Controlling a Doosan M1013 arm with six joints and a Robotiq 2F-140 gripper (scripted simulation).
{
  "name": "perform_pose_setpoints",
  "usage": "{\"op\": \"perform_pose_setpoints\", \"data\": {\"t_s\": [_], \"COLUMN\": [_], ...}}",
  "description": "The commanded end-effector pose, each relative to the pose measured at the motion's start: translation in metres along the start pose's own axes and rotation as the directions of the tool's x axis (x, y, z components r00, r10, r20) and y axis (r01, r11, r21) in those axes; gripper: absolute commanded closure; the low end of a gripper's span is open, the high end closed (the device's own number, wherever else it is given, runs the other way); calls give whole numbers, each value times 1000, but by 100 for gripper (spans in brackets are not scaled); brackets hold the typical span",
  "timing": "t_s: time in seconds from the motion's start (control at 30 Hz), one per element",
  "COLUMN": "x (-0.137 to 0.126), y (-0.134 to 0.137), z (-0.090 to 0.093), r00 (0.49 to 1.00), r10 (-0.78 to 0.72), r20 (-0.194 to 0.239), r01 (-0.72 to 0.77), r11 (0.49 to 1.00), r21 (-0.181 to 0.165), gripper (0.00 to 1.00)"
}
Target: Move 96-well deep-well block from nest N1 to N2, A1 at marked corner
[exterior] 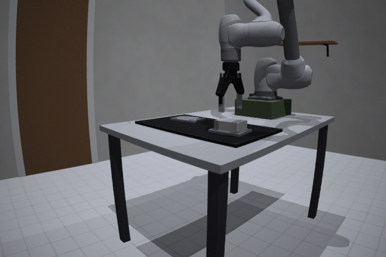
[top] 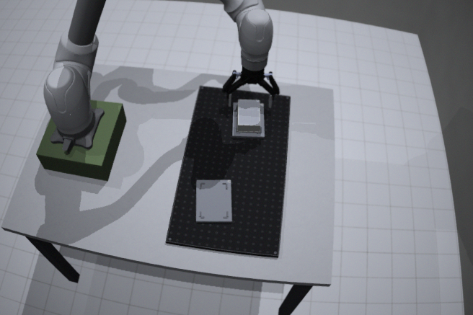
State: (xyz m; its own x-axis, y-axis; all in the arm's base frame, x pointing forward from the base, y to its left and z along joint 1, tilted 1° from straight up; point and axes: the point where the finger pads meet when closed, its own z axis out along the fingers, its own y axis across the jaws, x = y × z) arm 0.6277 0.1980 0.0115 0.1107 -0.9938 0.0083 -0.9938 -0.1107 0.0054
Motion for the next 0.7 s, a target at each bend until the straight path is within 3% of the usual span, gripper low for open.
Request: {"op": "perform_pose_setpoints", "data": {"t_s": [0.0,0.67], "x": [0,0], "y": [0,0], "z": [2,32], "r00": [1000,1000], "r10": [0,0], "r20": [0,0], "r01": [0,0], "r11": [1000,1000], "r21": [0,0], "gripper": [0,0]}}
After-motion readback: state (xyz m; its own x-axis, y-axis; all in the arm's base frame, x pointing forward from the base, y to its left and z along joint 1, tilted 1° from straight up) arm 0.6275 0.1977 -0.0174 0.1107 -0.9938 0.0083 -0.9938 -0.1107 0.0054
